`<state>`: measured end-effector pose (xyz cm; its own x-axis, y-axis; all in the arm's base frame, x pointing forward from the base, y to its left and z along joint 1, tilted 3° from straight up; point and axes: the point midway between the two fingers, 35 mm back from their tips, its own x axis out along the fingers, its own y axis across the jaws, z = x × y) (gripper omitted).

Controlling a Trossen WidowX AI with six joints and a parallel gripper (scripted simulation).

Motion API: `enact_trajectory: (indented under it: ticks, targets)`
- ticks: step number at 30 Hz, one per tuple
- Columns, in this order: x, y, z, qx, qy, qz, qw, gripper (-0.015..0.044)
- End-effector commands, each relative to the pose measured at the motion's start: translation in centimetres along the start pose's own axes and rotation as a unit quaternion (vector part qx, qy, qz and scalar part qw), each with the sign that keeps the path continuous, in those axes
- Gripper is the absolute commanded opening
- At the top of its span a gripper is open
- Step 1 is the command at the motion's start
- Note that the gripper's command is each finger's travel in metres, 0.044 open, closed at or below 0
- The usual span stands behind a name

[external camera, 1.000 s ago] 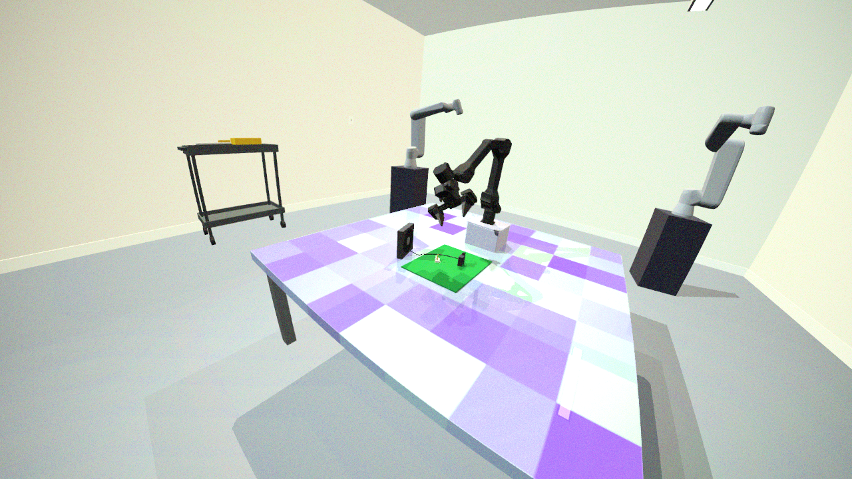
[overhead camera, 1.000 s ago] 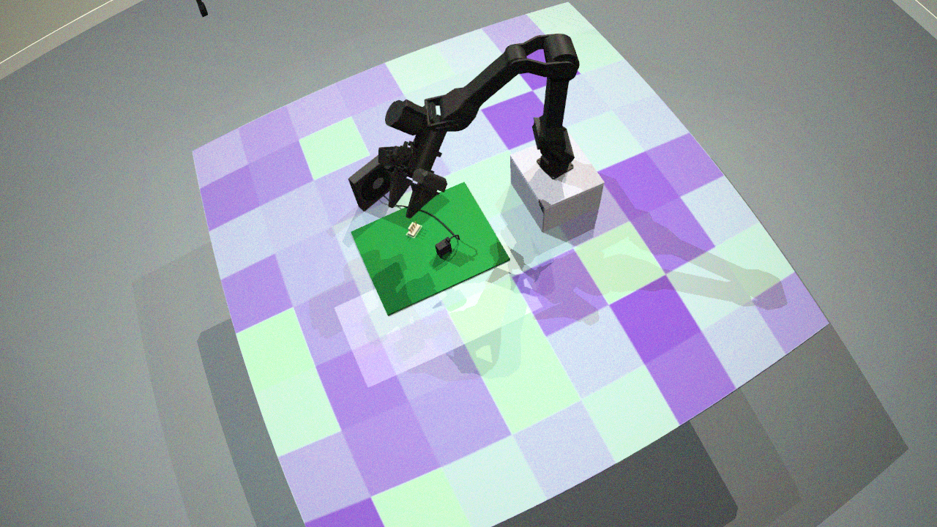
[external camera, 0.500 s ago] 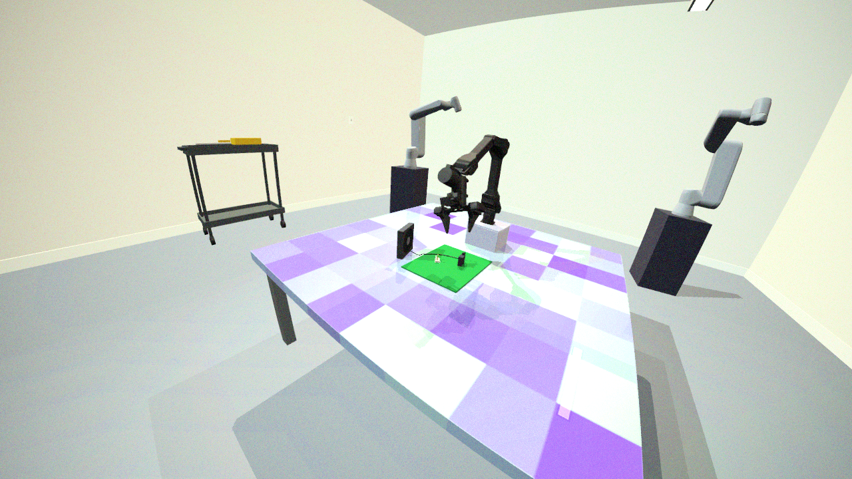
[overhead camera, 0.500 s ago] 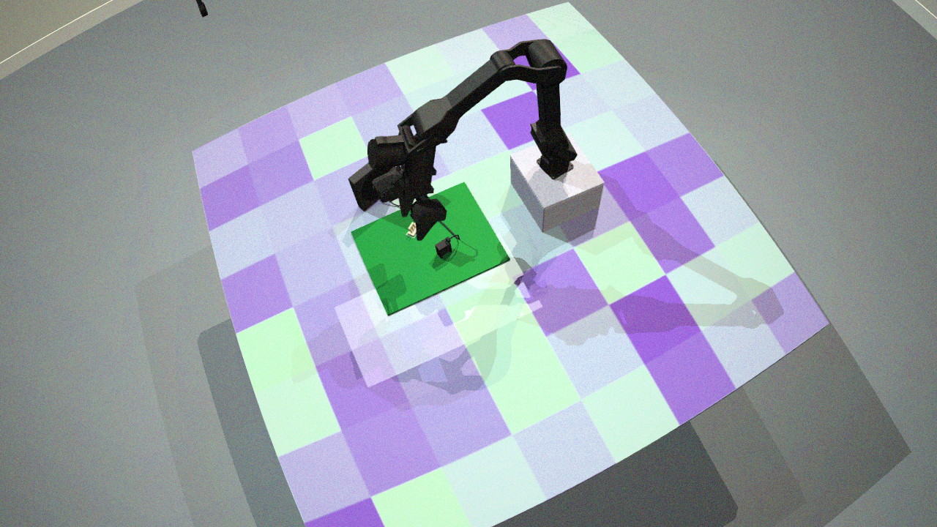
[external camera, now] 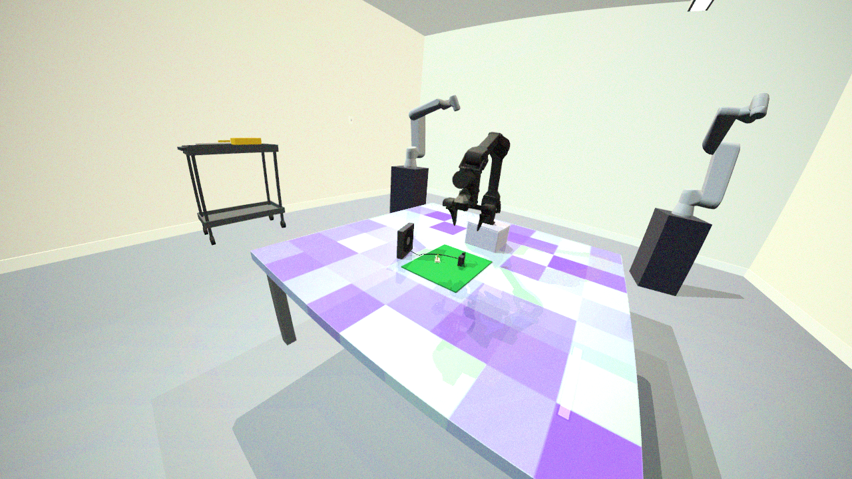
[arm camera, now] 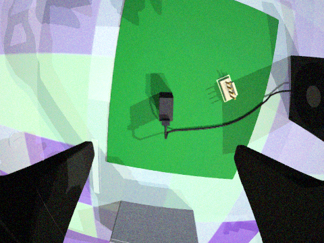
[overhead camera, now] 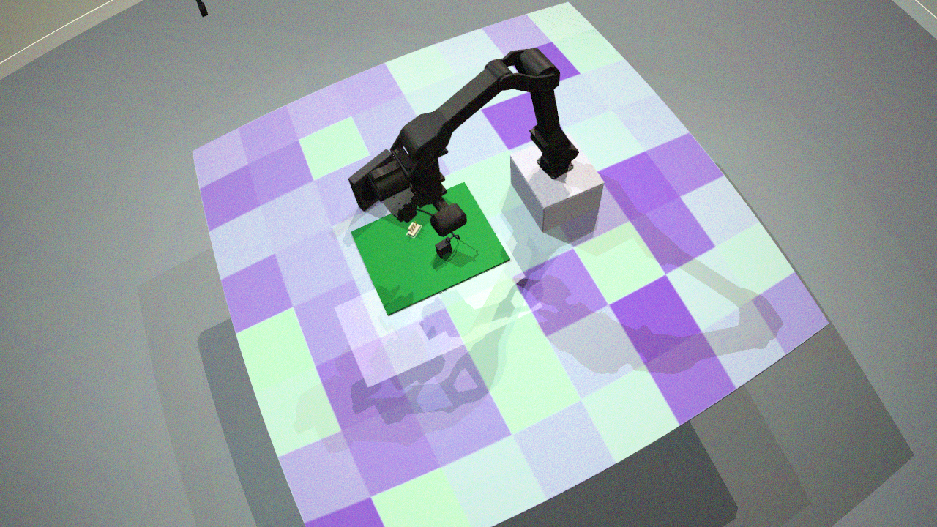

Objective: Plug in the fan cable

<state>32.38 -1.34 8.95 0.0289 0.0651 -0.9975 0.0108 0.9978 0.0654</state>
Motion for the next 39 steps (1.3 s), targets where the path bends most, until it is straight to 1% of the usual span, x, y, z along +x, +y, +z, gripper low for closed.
enact_trajectory:
  ticks: [1, 3, 5, 7, 10, 11, 21, 39]
  targets:
    - [-0.2, -0.1, -0.2, -0.008, 0.011, -0.010, 1.000, 0.0440]
    - [0.1, -0.1, -0.1, -0.008, 0.011, -0.010, 1.000, 0.0440]
    - [1.4, -0.1, 0.0, -0.008, 0.011, -0.010, 1.000, 0.0440]
    - [3.6, -0.2, 0.2, -0.008, 0.011, -0.010, 1.000, 0.0440]
    - [8.6, -0.3, -0.2, -0.008, 0.011, -0.010, 1.000, 0.0440]
    - [9.5, -0.3, -0.4, -0.008, 0.011, -0.010, 1.000, 0.0440]
    - [10.1, -0.3, -0.4, -0.008, 0.012, -0.010, 1.000, 0.0440]
    - [13.0, -0.4, -0.4, -0.008, 0.012, -0.010, 1.000, 0.0440]
